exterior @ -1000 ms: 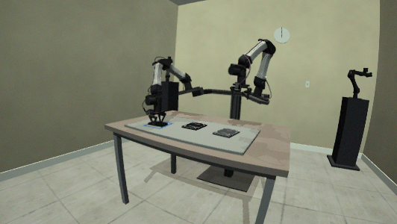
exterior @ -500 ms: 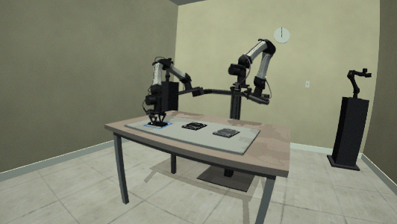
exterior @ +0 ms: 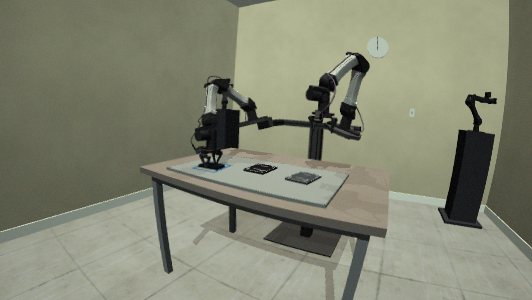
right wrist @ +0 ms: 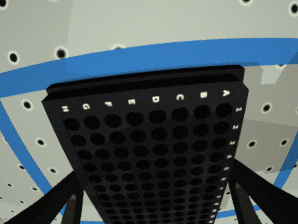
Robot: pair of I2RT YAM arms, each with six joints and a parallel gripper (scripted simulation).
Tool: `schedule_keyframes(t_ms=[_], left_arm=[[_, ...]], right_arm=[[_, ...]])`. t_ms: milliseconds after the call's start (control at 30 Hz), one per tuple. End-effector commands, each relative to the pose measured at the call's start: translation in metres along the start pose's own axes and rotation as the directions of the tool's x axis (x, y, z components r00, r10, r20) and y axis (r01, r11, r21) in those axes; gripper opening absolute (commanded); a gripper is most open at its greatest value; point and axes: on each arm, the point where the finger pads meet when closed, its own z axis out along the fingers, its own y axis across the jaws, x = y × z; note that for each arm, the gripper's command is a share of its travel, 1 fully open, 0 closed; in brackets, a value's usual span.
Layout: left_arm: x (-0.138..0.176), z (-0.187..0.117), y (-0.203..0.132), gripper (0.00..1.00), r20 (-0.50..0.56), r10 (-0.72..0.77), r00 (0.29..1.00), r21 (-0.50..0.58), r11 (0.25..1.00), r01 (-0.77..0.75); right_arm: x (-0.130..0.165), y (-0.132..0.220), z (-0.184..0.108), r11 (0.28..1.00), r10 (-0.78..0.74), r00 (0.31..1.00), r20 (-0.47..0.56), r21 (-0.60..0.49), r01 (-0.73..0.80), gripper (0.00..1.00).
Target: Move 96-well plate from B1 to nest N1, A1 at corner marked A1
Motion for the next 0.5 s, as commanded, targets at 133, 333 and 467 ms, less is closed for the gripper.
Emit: schedule_keyframes(t_ms=[133,333,467], left_arm=[[0.007,-0.002,0.002,1.0,-0.009,0.001,1.0,0.003,1.0,-0.001],[0.007,-0.002,0.002,1.0,-0.009,0.001,1.0,0.003,1.0,-0.001],[0.007,-0.002,0.002,1.0,-0.009,0.001,1.0,0.003,1.0,-0.001]], right_arm=[[0.008,0.004,-0.005,1.0,-0.008,1.0,-0.002,-0.02,0.008,1.0],[0.006,0.008,-0.01,0.999,-0.004,1.0,0.001,-0.034,0.004,1.0],[0.003,0.01,-0.014,0.999,0.0,1.0,0.002,-0.042,0.0,1.0]])
